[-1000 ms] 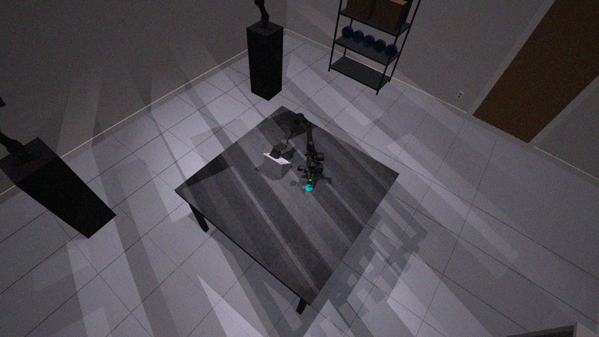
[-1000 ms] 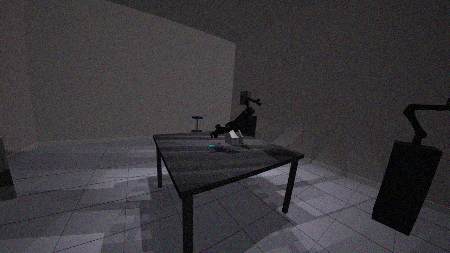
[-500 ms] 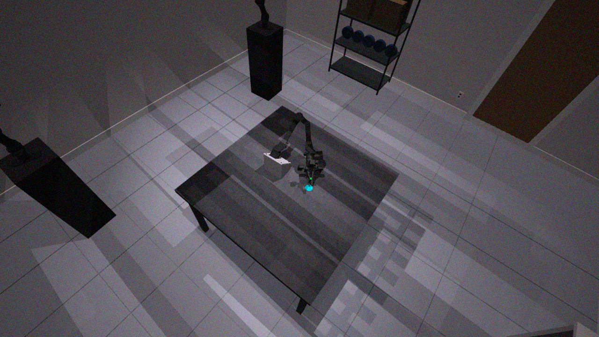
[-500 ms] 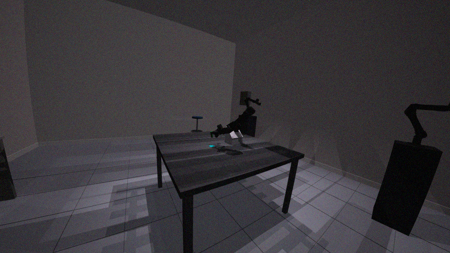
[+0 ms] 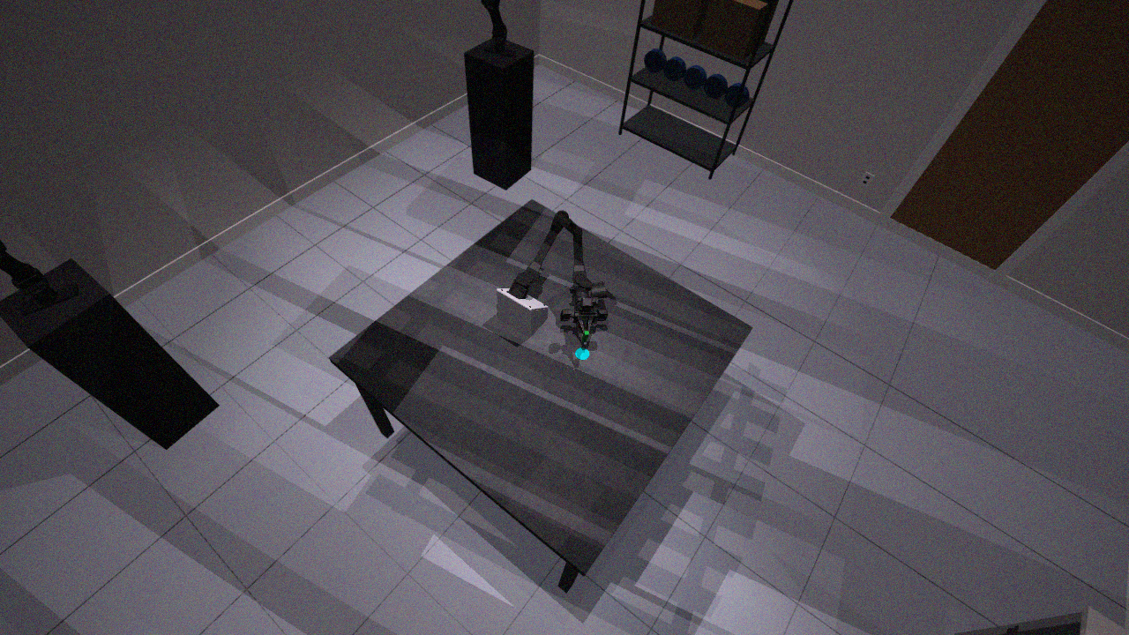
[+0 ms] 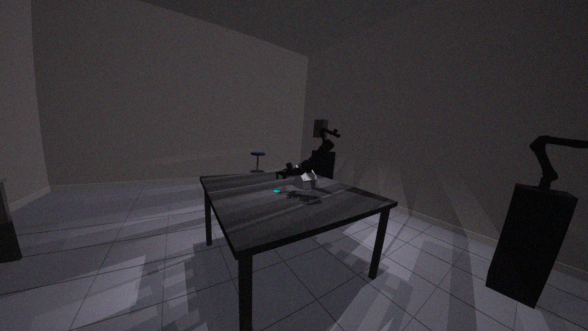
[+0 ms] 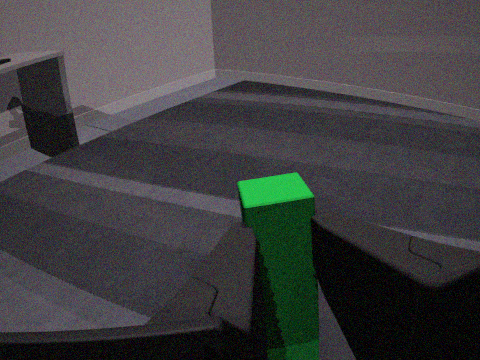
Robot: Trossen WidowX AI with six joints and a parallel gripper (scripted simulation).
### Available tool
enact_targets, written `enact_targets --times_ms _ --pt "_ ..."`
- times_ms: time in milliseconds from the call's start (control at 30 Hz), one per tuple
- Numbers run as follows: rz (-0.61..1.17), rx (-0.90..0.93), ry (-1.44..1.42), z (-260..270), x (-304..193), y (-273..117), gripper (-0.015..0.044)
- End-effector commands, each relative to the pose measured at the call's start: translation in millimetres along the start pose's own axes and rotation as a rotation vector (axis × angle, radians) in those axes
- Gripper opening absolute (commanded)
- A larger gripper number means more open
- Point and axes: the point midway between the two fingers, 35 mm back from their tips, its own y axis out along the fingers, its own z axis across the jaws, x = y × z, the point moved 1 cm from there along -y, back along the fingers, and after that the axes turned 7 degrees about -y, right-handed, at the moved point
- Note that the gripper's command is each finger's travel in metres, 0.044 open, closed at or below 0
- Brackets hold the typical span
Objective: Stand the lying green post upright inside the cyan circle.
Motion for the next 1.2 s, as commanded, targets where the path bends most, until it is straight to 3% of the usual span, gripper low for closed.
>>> enact_targets --times_ms 0,800,1167 --pt "-0.030 0.011 0.023 -1 1 -3 0.0023" --pt "-0.069 0.028 0.056 -1 3 -8 0.0023" --pt "-0.062 0.024 0.058 8 -30 -2 0.0023"
